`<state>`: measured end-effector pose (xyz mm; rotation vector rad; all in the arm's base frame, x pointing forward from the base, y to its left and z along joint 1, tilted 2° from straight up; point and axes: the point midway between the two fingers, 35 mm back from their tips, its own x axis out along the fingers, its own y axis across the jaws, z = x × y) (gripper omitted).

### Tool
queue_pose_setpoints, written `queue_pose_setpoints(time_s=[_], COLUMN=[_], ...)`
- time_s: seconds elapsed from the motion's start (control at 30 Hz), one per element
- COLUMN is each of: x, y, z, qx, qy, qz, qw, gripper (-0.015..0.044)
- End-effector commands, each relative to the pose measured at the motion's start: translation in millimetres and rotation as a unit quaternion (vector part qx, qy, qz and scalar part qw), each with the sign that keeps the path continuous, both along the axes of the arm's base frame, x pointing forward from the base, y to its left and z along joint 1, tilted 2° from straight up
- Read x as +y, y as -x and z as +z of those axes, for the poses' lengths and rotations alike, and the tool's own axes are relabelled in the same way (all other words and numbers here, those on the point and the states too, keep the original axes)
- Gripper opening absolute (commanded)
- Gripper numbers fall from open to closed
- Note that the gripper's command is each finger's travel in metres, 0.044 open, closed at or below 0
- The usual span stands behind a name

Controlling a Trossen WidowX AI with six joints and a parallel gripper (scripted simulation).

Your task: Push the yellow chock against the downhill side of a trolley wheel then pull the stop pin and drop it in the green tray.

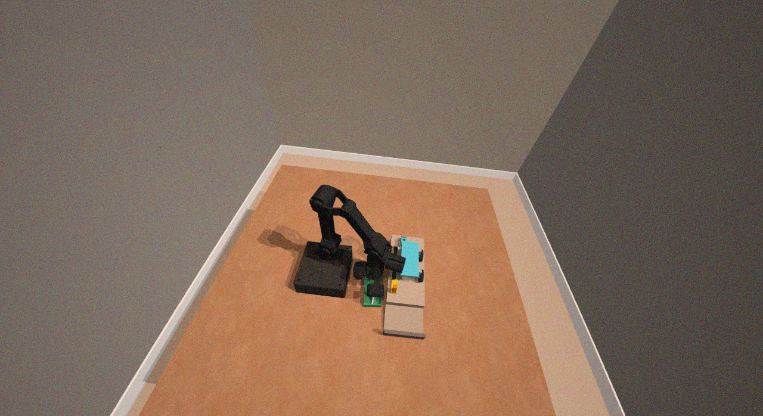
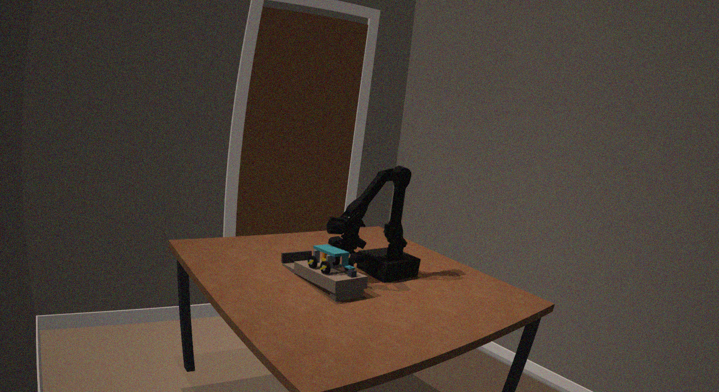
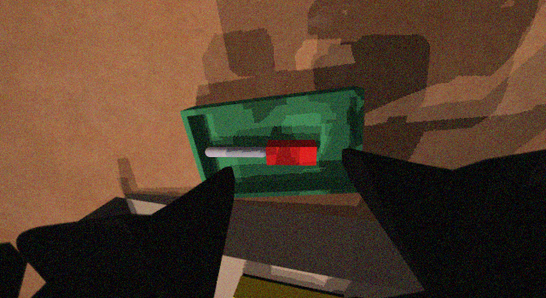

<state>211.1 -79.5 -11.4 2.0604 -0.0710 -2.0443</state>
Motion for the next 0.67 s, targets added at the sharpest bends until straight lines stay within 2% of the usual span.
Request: queue_pose_setpoints(time_s=[0.0,0.03,0.17,0.63], x=[0.1,0.5,1.3,3.3], y=[-1.3,-0.2,1.0,3.3], z=[13.4,17.1,26.0,71.8], qx=[-0.005,-0.005,-0.004,-0.004], qy=[0.003,0.003,0.003,0.003], qz=[-0.002,-0.002,-0.002,-0.002], qw=[1.000,1.000,1.000,1.000], gripper=[0.0340,0.0340,0.0440,0.0440])
